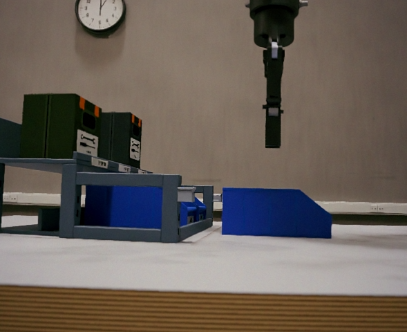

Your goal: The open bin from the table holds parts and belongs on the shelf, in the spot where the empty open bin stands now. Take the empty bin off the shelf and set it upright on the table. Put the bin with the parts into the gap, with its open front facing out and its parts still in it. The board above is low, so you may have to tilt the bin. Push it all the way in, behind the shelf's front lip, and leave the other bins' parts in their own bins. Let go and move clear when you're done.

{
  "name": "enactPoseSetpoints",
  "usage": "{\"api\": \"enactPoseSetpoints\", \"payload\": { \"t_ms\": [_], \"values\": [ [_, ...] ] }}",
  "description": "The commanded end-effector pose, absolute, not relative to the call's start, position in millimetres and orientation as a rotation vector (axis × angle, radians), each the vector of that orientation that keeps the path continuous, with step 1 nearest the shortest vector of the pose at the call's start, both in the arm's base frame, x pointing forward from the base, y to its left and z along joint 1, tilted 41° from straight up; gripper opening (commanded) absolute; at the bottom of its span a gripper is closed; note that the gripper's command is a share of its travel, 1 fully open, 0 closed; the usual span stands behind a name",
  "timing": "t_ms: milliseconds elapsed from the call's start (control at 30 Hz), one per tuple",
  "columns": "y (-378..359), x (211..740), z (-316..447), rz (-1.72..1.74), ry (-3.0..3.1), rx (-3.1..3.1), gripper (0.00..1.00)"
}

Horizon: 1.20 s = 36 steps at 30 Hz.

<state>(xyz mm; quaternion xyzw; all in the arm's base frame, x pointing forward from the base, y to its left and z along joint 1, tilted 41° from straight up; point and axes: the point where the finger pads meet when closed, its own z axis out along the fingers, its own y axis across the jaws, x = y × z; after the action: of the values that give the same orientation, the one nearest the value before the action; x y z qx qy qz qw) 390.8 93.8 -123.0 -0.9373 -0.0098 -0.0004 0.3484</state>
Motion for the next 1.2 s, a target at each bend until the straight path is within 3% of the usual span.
{"api": "enactPoseSetpoints", "payload": {
  "t_ms": [0,1167],
  "values": [
    [94,391,-123,-0.002,-0.025,-2.43,0.24],
    [126,391,-161,-0.002,-0.025,-2.43,0.24]
  ]
}}
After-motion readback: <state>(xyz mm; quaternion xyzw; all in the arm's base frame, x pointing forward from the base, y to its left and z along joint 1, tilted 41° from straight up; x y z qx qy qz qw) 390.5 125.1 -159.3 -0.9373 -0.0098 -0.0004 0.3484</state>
